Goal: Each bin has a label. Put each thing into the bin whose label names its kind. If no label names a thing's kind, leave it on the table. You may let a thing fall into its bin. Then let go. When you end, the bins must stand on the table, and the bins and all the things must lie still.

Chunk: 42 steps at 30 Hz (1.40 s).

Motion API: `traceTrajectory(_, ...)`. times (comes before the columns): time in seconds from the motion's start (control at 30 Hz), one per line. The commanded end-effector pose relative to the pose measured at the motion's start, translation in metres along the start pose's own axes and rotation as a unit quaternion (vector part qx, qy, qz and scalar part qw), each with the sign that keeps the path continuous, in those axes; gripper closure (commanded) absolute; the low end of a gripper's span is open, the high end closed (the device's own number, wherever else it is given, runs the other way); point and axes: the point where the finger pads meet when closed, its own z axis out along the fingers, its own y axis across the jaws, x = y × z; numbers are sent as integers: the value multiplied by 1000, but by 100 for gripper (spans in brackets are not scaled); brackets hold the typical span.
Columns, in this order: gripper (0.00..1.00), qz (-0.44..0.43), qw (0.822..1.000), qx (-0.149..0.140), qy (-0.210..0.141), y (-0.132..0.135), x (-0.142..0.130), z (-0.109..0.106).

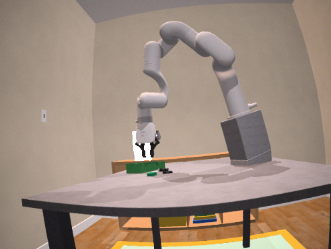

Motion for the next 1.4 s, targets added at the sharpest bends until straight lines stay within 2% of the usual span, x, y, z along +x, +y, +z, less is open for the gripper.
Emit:
traceTrajectory(0.0,62,-3,1000,3,0,21,-38,-3)
traceTrajectory(0.3,62,-3,1000,3,0,59,-102,-4)
traceTrajectory(0.37,62,-3,1000,3,0,59,-102,-4)
traceTrajectory(0.73,62,-3,1000,3,-1,105,-179,-6)
traceTrajectory(0.93,62,-3,1000,3,-1,108,-186,-6)
traceTrajectory(1.37,62,-3,1000,3,-1,101,-174,-6)
